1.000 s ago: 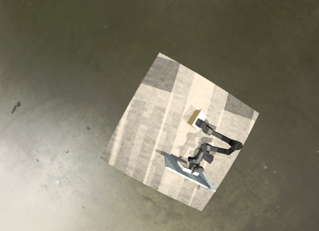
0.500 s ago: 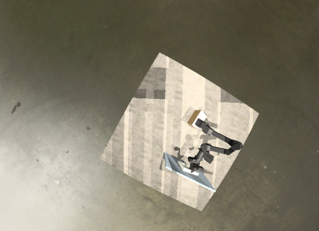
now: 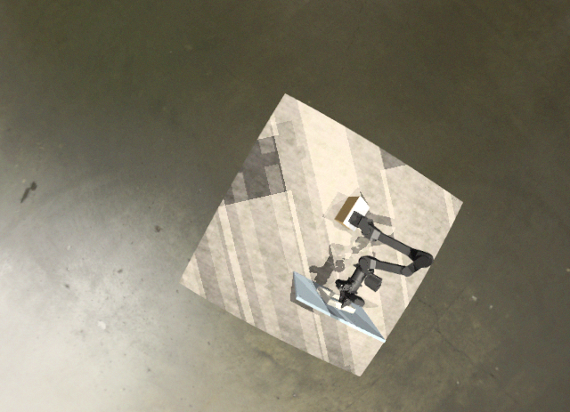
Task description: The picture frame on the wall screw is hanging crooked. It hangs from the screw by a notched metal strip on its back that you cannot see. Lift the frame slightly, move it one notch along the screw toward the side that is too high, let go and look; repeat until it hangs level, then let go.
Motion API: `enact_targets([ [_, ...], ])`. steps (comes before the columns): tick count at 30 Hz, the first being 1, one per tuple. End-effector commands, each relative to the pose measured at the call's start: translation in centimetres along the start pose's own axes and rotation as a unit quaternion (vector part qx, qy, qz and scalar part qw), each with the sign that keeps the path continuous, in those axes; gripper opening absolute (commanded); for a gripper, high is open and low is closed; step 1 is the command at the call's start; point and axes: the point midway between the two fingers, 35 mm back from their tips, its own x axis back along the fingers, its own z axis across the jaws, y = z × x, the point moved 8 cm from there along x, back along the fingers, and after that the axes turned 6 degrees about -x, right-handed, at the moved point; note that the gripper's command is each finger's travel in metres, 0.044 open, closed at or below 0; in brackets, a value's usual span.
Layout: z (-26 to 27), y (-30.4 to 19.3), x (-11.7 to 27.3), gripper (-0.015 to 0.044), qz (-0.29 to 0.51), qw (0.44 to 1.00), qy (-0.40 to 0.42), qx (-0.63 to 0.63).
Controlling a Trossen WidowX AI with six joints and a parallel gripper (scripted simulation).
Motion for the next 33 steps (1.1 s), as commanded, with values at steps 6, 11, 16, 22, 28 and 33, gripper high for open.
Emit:
enact_targets([
  [6, 0.08, -0.01, -0.01, 0.0, 0.001, 1.0, -0.001, -0.002],
  [11, 0.24, -0.01, -0.01, 0.0, 0.001, 1.0, -0.001, -0.002],
  [16, 0.41, -0.02, -0.01, 0.0, 0.001, 1.0, -0.001, -0.002],
  [22, 0.61, -0.04, -0.01, 0.0, 0.001, 1.0, -0.001, -0.002],
  [28, 0.81, -0.06, -0.01, 0.0, 0.001, 1.0, -0.001, -0.002],
  [33, 0.97, -0.07, -0.02, 0.0, 0.001, 1.0, -0.001, -0.002],
])
